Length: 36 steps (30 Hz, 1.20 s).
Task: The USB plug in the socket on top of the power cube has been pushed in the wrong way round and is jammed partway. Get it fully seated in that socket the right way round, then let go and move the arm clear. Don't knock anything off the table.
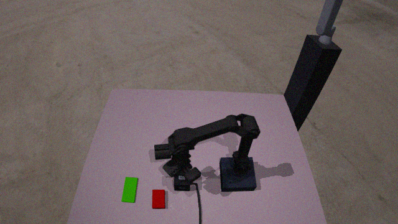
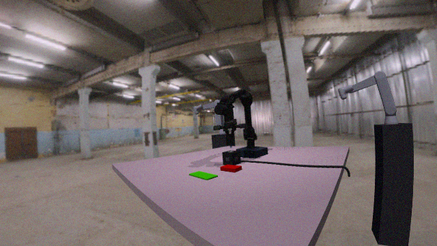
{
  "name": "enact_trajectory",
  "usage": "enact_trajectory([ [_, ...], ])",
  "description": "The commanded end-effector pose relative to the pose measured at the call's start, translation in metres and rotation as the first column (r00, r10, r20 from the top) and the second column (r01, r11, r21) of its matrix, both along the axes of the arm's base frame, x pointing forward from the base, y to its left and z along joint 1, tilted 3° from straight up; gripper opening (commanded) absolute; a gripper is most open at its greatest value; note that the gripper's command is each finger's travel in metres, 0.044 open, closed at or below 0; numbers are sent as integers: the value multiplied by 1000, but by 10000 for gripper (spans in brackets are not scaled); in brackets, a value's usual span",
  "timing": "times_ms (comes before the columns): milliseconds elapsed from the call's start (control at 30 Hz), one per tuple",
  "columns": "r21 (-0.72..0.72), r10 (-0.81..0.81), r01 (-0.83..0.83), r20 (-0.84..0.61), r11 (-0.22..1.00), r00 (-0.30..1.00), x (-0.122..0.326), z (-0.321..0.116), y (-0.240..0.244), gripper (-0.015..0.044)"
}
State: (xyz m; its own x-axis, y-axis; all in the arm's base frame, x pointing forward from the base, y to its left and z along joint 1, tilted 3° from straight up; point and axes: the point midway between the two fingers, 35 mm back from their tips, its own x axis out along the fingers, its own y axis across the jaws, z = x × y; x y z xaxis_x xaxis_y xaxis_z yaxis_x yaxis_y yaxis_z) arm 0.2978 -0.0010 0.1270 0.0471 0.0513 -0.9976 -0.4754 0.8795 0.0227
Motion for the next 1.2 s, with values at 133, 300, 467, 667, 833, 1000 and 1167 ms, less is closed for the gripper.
enact_trajectory([
  [133,8,-204,204,-14,979,979,-1,-1,0,0],
  [300,12,-330,330,-22,944,944,-1,-1,0,0],
  [467,14,-450,450,-30,893,893,-1,-1,0,0],
  [667,16,-583,584,-40,812,811,-1,-1,0,0],
  [833,17,-684,685,-49,728,728,-1,-1,0,0],
  [1000,16,-772,774,-58,633,633,-1,-1,0,0],
  [1167,14,-848,850,-67,527,526,-1,-1,0,0],
])
